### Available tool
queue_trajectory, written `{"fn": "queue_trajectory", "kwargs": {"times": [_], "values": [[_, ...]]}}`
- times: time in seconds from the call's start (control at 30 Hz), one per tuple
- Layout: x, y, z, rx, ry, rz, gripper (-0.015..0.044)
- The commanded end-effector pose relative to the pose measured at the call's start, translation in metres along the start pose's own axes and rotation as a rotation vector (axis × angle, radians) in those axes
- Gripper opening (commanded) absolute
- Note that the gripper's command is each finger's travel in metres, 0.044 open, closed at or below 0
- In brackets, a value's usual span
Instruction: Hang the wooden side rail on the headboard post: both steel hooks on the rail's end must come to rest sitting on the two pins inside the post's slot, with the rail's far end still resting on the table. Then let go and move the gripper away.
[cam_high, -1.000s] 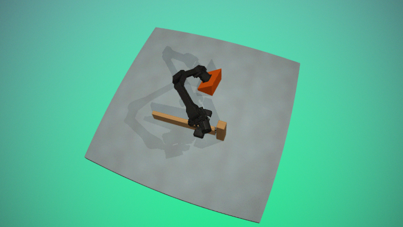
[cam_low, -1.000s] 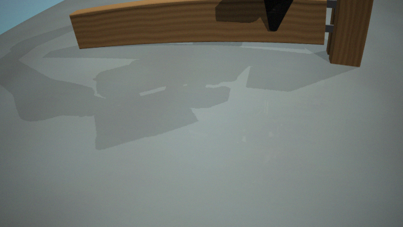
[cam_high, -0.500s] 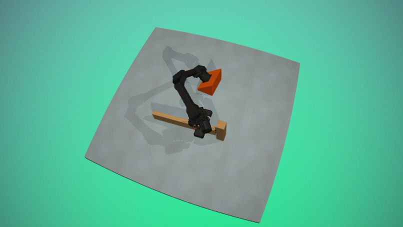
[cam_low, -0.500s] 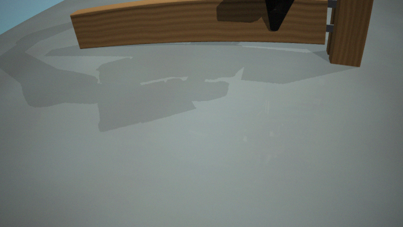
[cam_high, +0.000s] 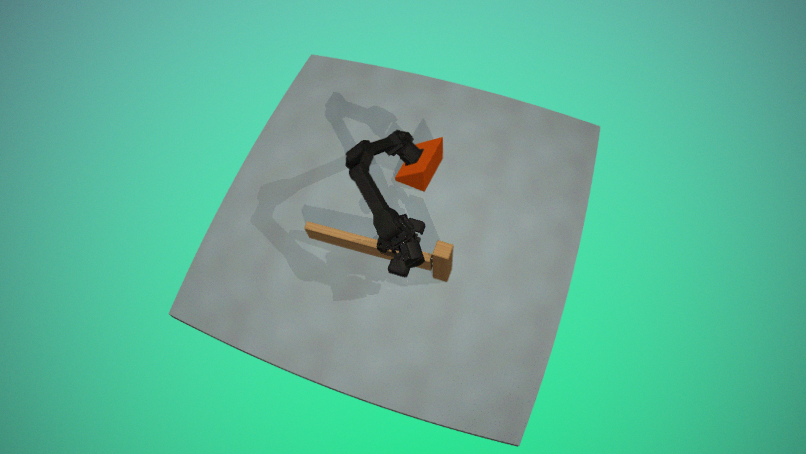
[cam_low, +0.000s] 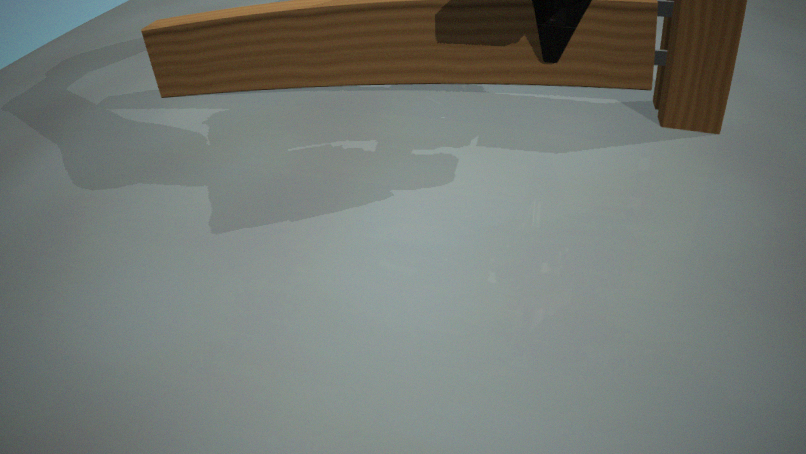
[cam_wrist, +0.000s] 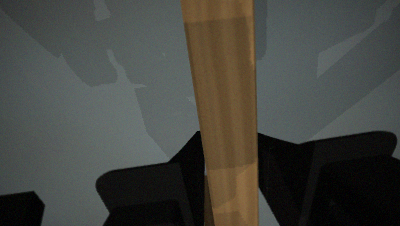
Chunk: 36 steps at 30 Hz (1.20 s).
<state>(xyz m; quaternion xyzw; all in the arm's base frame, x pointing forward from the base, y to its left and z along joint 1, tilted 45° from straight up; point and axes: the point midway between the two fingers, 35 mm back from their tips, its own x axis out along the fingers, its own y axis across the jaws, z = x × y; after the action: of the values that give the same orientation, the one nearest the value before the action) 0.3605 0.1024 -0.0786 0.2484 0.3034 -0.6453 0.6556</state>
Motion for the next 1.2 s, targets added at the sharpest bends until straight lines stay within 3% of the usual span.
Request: {"fn": "queue_trajectory", "kwargs": {"times": [0.0, 1.17], "values": [[-0.0033, 0.0008, -0.0023, 0.003, 0.006, 0.006, 0.0], [-0.0031, 0.0006, -0.0058, 0.003, 0.006, 0.006, 0.0]]}}
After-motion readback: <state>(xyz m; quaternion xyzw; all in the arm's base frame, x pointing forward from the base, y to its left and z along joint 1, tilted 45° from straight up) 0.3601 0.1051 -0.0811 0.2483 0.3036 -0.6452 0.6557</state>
